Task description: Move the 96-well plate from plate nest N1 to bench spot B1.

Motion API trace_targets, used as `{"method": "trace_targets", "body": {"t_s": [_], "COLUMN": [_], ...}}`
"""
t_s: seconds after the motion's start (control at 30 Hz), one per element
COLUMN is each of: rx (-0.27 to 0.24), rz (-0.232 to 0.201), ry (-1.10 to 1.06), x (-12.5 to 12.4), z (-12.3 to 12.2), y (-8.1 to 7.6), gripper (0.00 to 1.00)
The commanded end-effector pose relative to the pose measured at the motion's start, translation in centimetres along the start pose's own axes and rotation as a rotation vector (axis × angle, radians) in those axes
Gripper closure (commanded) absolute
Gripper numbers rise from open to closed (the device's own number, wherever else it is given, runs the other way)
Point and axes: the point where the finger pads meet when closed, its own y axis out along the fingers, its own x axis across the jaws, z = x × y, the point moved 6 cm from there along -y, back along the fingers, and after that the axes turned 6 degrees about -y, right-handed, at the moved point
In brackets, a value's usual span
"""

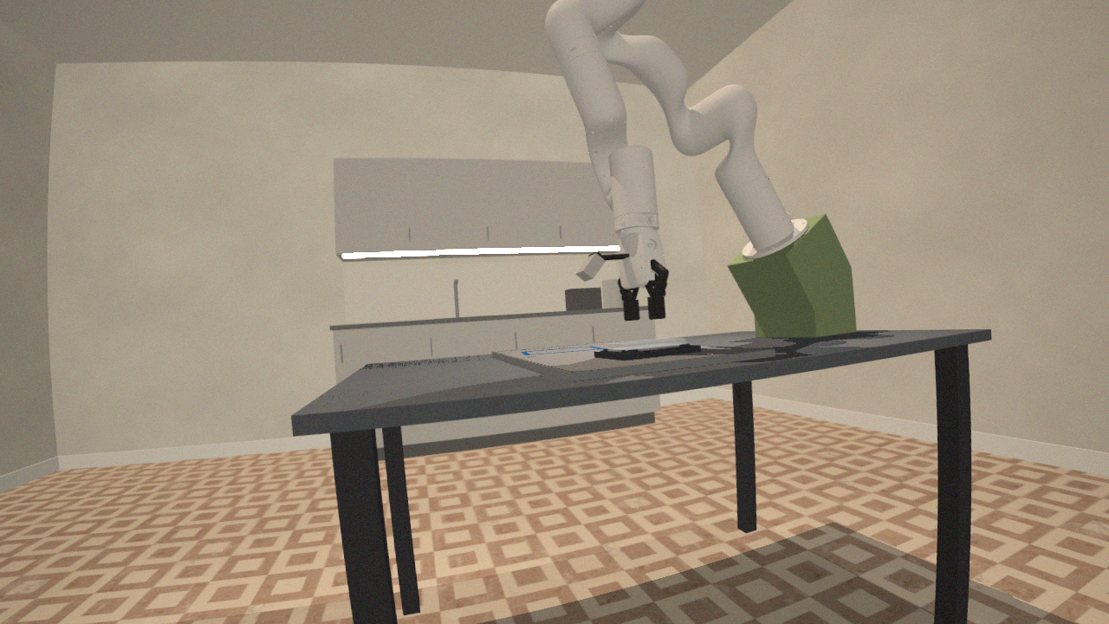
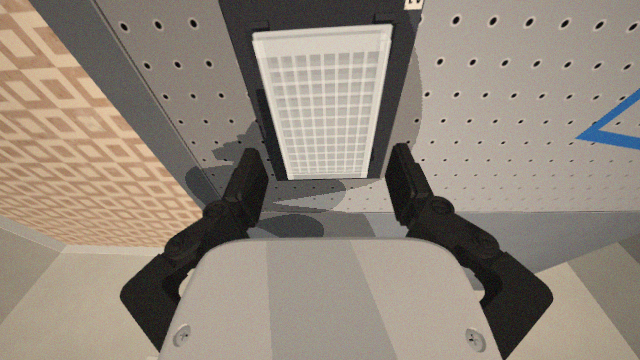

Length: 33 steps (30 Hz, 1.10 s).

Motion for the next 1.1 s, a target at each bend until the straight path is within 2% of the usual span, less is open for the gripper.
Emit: {"method": "trace_targets", "body": {"t_s": [0.0, 0.43, 1.07], "rx": [0.002, 0.001, 0.001], "rz": [0.001, 0.001, 0.001], "ry": [0.0, 0.0, 0.0], "x": [0.0, 0.0, 0.0], "z": [0.0, 0.0, 0.0], "y": [0.8, 2.5, 2.9], "gripper": [0.0, 0.0, 0.0]}}
